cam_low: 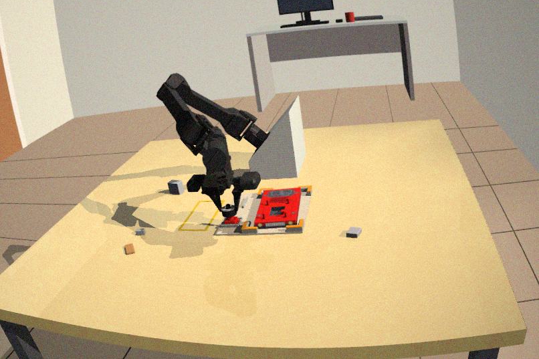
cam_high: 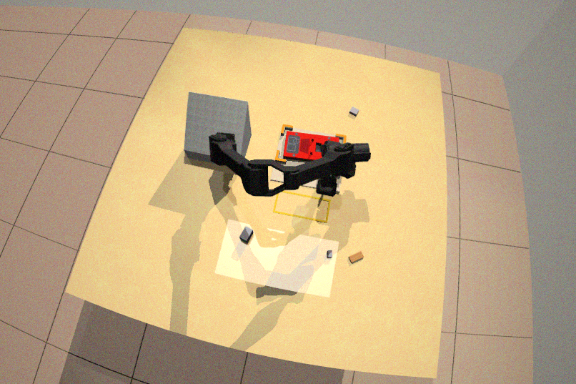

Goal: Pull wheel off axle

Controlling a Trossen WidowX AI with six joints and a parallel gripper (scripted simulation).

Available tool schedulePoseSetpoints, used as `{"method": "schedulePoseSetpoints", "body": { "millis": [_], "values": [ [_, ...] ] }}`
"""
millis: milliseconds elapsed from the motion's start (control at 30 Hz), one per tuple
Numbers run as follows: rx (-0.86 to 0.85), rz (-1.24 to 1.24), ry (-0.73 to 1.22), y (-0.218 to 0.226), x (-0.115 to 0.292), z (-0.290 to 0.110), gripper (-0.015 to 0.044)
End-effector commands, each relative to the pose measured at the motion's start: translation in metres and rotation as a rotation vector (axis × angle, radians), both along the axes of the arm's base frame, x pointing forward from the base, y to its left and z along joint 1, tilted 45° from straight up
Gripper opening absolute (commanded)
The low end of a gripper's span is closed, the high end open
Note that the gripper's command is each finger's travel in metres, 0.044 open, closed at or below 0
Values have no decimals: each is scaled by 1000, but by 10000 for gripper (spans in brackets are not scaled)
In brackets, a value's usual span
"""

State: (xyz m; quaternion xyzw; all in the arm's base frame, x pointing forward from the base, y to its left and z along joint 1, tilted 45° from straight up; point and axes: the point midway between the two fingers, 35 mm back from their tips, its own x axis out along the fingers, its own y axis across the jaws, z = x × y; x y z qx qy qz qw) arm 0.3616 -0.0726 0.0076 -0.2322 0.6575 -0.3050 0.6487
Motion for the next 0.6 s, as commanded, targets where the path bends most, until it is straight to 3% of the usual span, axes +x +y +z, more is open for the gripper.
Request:
{"method": "schedulePoseSetpoints", "body": {
  "millis": [0,567],
  "values": [
    [1,3,-1,3,0,2,0],
    [1,4,0,7,0,6,0]
  ]
}}
